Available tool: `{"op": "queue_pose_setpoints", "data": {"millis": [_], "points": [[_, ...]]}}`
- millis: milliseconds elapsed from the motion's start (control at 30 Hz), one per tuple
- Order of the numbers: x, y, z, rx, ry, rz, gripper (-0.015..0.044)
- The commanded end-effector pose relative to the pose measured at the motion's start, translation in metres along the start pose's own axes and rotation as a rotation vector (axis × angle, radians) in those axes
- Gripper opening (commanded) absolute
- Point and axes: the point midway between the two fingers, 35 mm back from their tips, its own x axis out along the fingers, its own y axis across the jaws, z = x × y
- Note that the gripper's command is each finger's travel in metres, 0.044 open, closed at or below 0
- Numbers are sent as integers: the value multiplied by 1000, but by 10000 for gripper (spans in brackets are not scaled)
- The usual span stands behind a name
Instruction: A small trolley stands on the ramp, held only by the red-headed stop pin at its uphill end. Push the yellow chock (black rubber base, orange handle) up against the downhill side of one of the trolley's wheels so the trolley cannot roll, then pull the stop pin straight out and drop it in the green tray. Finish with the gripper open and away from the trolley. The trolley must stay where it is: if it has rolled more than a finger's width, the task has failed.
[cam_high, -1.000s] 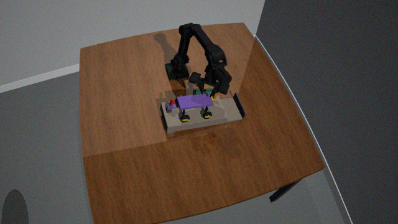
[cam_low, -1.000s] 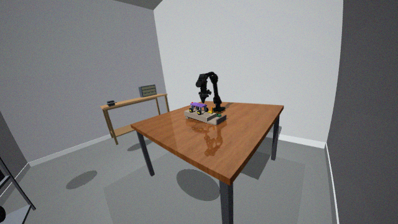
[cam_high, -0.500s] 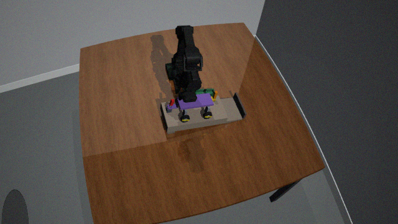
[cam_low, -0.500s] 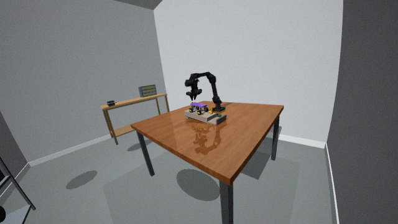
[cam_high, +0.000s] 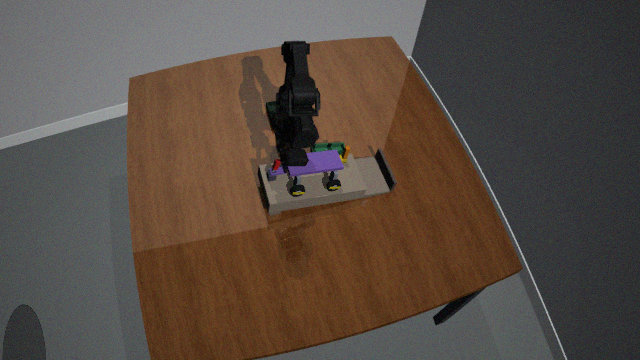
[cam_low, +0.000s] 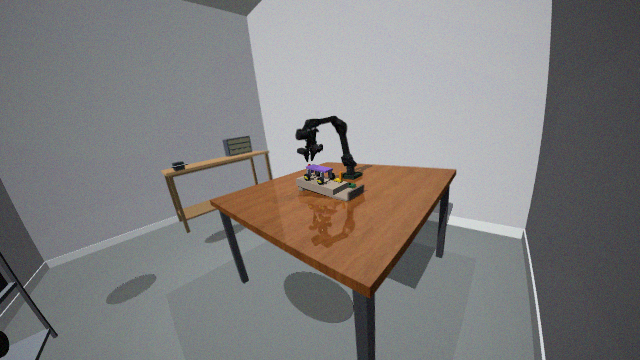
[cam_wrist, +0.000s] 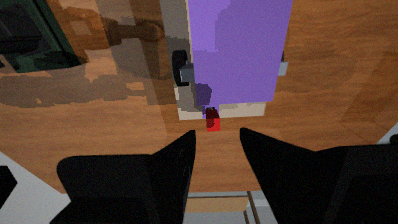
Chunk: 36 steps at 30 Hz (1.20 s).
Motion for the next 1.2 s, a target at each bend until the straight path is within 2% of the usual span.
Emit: {"op": "queue_pose_setpoints", "data": {"millis": [0,1167], "points": [[6,1,0,-2,4,6,190],[54,1,-1,-2,5,6,190]]}}
